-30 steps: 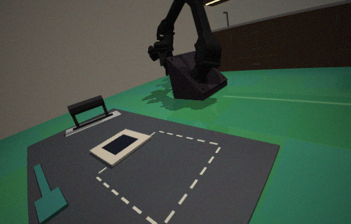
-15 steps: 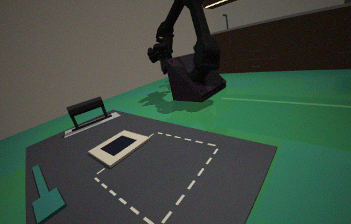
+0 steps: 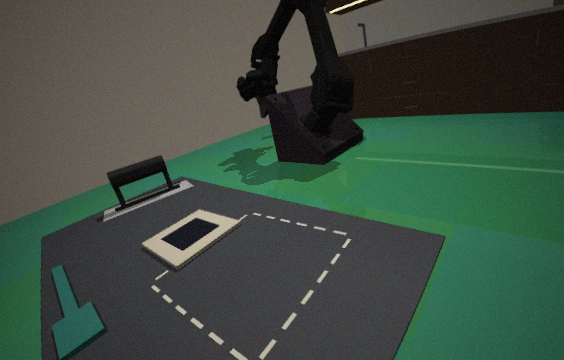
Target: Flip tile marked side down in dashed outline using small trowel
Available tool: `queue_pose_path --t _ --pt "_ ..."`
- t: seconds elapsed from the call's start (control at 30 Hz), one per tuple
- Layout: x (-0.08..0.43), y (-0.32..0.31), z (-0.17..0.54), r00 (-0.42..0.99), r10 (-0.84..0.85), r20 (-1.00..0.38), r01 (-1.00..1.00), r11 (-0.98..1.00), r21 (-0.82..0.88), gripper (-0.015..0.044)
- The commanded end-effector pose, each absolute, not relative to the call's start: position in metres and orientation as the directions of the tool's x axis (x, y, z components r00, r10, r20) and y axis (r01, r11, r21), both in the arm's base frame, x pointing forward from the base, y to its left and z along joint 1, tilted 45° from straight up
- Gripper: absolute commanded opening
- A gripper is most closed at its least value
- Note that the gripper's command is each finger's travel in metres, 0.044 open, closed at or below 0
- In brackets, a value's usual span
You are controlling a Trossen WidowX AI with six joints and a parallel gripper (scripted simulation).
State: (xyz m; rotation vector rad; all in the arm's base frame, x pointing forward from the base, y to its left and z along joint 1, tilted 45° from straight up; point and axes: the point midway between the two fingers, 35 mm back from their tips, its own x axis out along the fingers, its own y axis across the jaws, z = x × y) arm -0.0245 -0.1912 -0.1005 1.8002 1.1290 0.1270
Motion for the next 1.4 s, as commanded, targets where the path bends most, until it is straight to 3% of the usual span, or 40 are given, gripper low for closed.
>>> queue_pose_path --t 0.0,0.2,0.33,1.07,1.2,1.37 --pt "-0.0245 -0.1912 -0.1005 0.564 0.737 -0.373 0.635 -0.099 0.766 0.0" --pt "-0.0245 -0.1912 -0.1005 0.564 0.737 -0.373 0.635 -0.099 0.766 0.0" --pt "-0.0245 -0.1912 -0.1005 0.564 0.737 -0.373 0.635 -0.099 0.766 0.01" --pt "-0.0244 -0.1913 -0.1004 0.564 0.737 -0.373 0.635 -0.099 0.766 0.01" --pt "-0.0244 -0.1913 -0.1004 0.564 0.737 -0.373 0.636 -0.099 0.766 0.0" --pt "-0.0244 -0.1913 -0.1004 0.564 0.737 -0.373 0.636 -0.099 0.766 0.0"
